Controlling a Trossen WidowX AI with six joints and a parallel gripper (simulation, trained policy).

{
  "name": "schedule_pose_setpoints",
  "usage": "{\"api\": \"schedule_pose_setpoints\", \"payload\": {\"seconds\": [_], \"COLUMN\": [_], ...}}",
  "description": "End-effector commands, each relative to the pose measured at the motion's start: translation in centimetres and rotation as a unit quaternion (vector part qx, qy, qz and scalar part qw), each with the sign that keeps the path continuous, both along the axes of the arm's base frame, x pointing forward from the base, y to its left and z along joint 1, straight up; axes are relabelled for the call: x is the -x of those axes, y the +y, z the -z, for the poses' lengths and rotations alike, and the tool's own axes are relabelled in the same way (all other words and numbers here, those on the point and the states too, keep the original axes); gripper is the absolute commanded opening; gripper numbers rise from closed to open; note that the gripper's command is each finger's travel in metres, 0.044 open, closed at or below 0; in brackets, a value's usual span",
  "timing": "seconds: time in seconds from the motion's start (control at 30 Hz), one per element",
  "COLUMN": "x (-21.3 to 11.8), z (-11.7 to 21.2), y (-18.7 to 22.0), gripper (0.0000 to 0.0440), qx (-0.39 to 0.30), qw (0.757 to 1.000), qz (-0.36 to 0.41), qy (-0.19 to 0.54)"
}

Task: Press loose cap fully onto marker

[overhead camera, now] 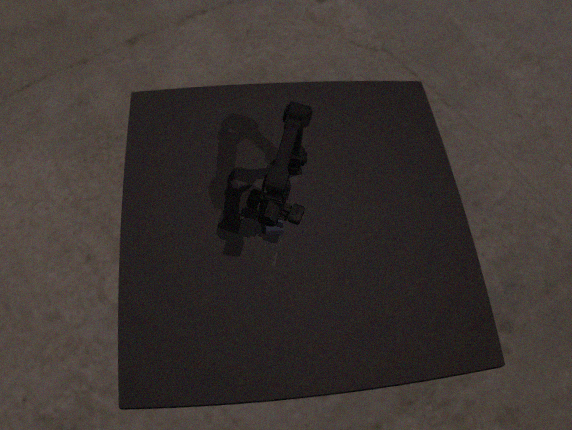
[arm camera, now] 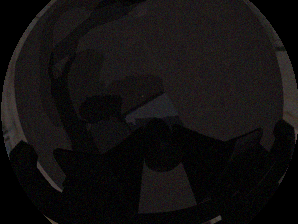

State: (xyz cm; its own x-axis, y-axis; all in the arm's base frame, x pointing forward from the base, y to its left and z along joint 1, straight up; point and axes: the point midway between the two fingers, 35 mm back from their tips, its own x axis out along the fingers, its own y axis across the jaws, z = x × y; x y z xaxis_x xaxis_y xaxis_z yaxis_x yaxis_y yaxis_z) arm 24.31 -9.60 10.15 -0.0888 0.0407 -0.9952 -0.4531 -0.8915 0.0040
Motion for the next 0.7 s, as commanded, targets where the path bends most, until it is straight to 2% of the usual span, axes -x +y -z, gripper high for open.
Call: {"api": "schedule_pose_setpoints", "payload": {"seconds": [0.0,0.67], "x": [0.85,0.9], "z": [1.67,1.73], "y": [-0.41,-0.54], "gripper": [0.0105,0.0138], "qx": [0.003,0.004], "qw": [1.0,0.999], "qz": [-0.007,-0.018], "qy": [0.028,0.026]}}
